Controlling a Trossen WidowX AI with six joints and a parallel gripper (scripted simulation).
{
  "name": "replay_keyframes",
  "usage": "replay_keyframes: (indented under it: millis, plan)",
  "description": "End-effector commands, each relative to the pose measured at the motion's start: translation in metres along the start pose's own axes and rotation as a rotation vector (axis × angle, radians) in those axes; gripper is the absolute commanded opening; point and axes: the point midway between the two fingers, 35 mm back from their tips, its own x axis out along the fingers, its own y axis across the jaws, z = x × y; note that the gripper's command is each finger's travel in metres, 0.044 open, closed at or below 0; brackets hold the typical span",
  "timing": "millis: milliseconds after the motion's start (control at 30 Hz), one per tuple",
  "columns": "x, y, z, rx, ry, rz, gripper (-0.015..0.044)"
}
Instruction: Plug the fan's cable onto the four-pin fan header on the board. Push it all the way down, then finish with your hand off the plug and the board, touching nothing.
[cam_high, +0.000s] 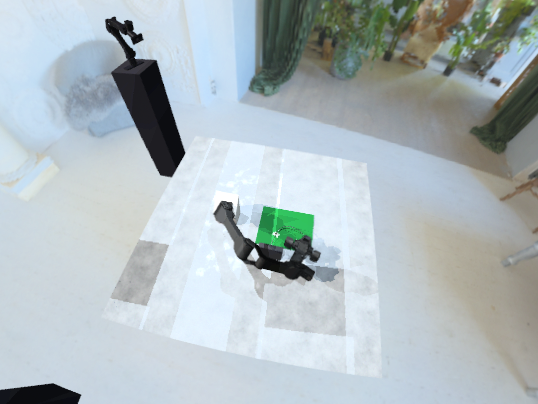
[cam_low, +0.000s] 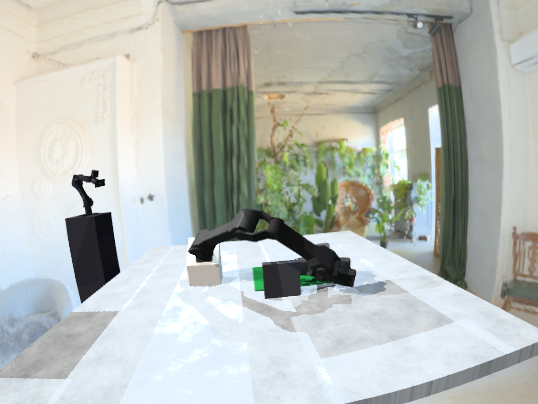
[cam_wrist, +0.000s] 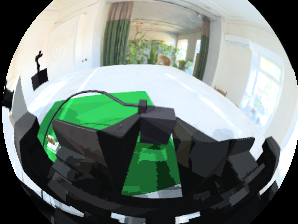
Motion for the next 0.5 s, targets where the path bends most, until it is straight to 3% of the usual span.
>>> replay_keyframes:
  millis: [0,467]
  plan:
    - [0.002,0.000,-0.004,-0.002,-0.004,0.002,0.0000]
    - [0.005,0.000,-0.017,-0.002,-0.003,0.002,0.0000]
